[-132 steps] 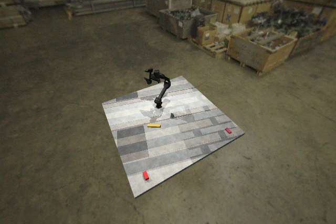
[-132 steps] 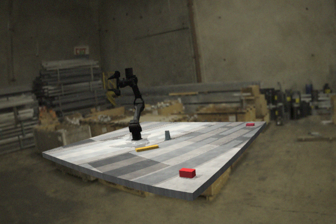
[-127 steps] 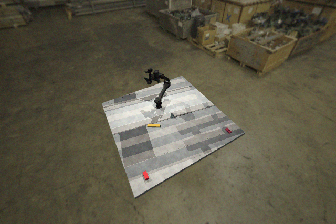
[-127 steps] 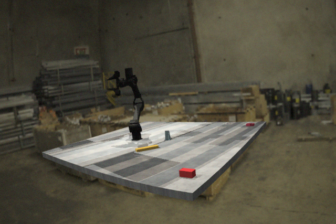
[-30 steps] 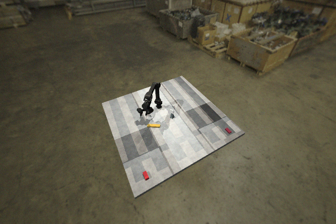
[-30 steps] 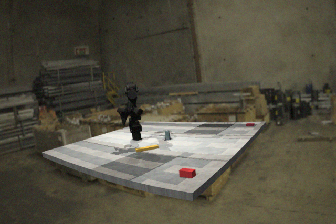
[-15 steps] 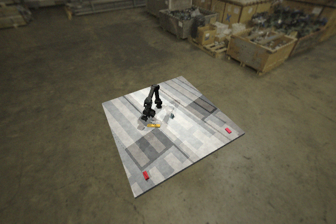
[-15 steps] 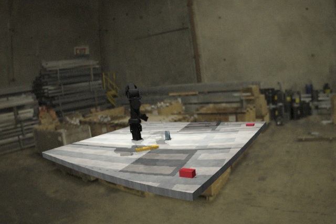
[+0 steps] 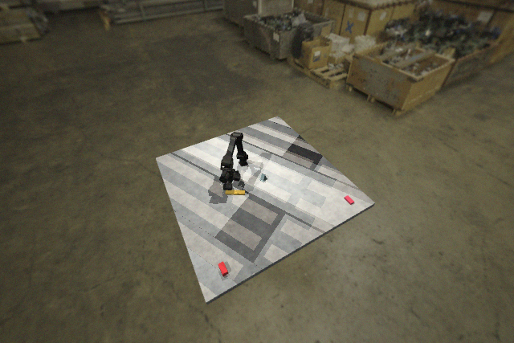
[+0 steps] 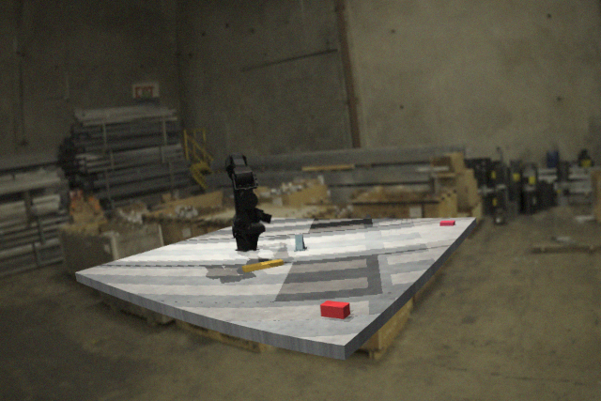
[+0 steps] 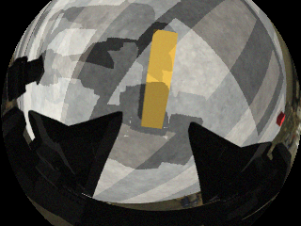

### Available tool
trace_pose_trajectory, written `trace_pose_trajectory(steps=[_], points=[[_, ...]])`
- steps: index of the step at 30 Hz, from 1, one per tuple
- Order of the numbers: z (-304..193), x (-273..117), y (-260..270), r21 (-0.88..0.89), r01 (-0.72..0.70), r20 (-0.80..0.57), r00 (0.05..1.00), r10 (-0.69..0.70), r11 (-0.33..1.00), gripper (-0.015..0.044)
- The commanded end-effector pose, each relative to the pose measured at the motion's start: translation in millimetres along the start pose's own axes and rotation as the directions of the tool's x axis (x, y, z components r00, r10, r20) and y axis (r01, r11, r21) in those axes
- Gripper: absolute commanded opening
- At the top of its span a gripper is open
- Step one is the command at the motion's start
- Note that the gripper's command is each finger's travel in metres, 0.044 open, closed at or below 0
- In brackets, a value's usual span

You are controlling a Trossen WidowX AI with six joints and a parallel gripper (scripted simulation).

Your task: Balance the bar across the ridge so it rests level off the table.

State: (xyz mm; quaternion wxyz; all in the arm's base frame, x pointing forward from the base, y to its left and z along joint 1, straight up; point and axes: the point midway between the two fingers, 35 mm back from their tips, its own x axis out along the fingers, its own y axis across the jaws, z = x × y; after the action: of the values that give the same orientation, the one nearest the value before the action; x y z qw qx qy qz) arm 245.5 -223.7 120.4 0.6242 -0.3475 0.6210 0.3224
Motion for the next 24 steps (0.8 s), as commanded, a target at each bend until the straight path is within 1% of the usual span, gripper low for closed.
trace_pose_trajectory(steps=[1,9,16,24], points=[[1.6,4.6,-0.1,-0.019,-0.005,0.008,1.000,0.005,1.000,0.0315],[2.0,44.8,0.4,-0.019,-0.005,0.008,1.000,0.005,1.000,0.0315],[2.0,48.4,0.4,-0.019,-0.005,0.008,1.000,0.005,1.000,0.0315],[2.1,61.0,0.3,-0.019,-0.005,0.008,1.000,0.005,1.000,0.0315]])
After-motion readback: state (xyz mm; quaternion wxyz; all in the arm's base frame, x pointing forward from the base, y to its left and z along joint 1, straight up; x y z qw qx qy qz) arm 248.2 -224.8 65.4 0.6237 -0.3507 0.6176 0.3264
